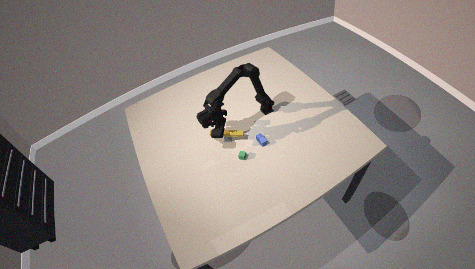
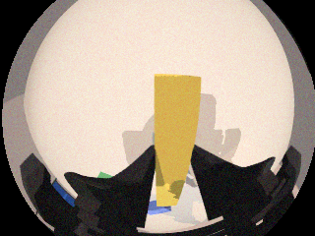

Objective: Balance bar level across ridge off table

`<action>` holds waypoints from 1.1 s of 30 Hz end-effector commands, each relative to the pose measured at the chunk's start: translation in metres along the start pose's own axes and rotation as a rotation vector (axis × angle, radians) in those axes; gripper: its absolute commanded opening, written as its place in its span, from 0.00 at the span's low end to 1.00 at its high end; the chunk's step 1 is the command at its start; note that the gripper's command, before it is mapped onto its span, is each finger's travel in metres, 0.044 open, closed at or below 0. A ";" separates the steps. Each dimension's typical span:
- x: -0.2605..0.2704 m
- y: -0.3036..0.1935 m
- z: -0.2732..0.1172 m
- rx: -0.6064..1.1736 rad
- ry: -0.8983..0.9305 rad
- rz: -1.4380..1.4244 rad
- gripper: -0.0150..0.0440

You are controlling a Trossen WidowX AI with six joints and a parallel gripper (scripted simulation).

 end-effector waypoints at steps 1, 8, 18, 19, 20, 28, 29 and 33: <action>0.000 0.000 0.001 0.001 0.003 0.004 0.25; 0.000 0.000 0.001 0.001 0.003 0.004 0.25; 0.000 0.000 0.002 0.001 0.003 0.004 0.25; 0.000 0.000 0.002 0.001 0.003 0.004 0.25; 0.000 0.000 0.002 0.001 0.003 0.004 0.25; 0.000 0.000 0.003 0.001 0.003 0.004 0.25; 0.000 0.000 0.003 0.001 0.003 0.004 0.25; 0.000 0.000 0.003 0.001 0.003 0.004 0.25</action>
Point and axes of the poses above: the point midway between the two fingers, 35 mm back from their tips, its own z axis out along the fingers, its own x axis across the jaws, y = z × x, the point moved 7 cm from there along -z, back along the fingers
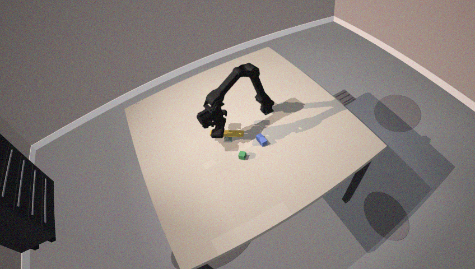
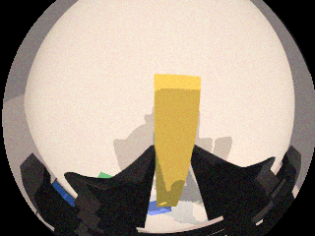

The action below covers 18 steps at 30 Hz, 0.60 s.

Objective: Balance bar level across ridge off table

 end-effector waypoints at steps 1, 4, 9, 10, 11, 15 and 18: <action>0.000 0.000 0.001 -0.001 0.001 0.003 0.25; 0.000 0.000 0.001 -0.001 0.001 0.003 0.25; 0.000 0.000 0.002 -0.001 0.001 0.003 0.25; 0.000 0.000 0.002 -0.001 0.001 0.003 0.25; 0.000 0.000 0.002 -0.001 0.001 0.003 0.25; 0.000 0.000 0.002 -0.001 0.001 0.003 0.25; 0.000 0.000 0.003 -0.001 0.001 0.003 0.25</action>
Point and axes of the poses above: the point midway between the two fingers, 35 mm back from their tips, its own z axis out along the fingers, its own x axis across the jaws, y = z × x, the point moved 7 cm from there along -z, back along the fingers
